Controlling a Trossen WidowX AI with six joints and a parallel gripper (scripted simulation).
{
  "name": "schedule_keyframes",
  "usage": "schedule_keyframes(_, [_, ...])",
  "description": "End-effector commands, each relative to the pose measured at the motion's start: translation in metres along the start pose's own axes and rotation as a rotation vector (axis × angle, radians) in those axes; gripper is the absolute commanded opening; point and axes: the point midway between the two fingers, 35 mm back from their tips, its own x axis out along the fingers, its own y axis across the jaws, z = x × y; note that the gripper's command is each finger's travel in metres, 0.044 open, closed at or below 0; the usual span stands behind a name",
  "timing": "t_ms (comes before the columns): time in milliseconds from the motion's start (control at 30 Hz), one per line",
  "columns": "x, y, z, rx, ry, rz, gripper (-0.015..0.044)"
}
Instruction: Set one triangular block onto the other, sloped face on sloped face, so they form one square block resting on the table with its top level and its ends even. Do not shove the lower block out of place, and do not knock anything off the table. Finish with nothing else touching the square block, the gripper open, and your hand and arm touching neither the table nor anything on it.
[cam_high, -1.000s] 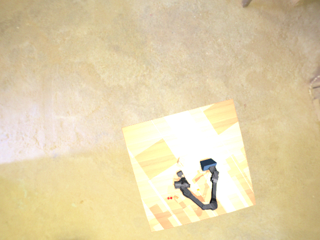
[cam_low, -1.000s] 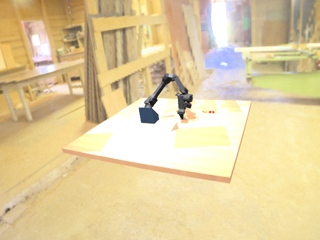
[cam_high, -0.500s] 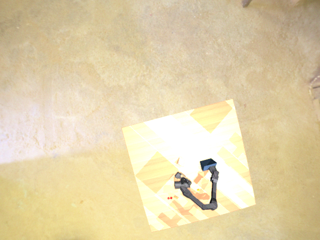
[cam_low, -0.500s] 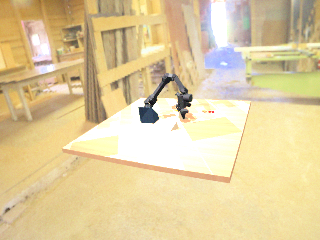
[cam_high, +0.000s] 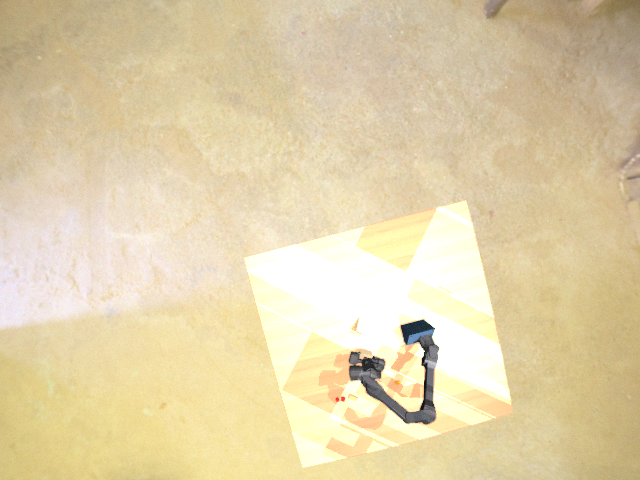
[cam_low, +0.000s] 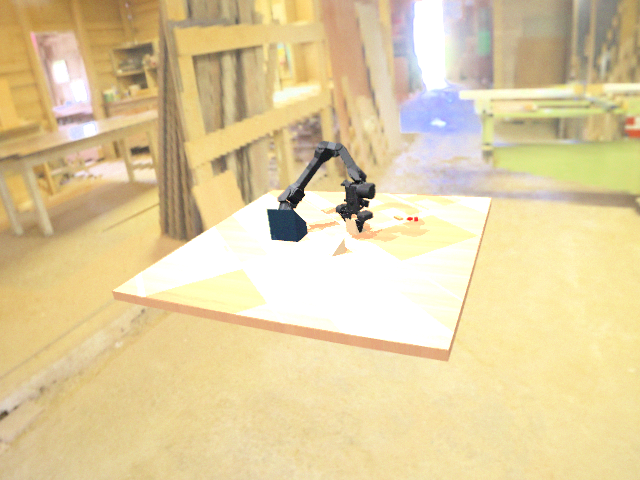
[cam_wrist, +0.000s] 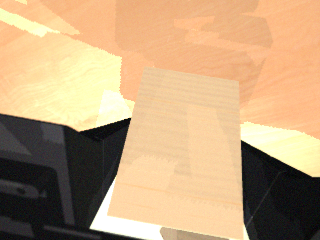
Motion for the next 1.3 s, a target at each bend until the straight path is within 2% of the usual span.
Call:
schedule_keyframes(0, [-0.0003,0.0003,-0.0002,-0.115,0.004,0.0,0.0])
schedule_keyframes(500, [-0.0003,0.0006,-0.0002,-0.501,0.006,0.0,0.0])
schedule_keyframes(1267, [-0.0003,0.0006,-0.0002,-0.507,0.006,0.0,0.0])
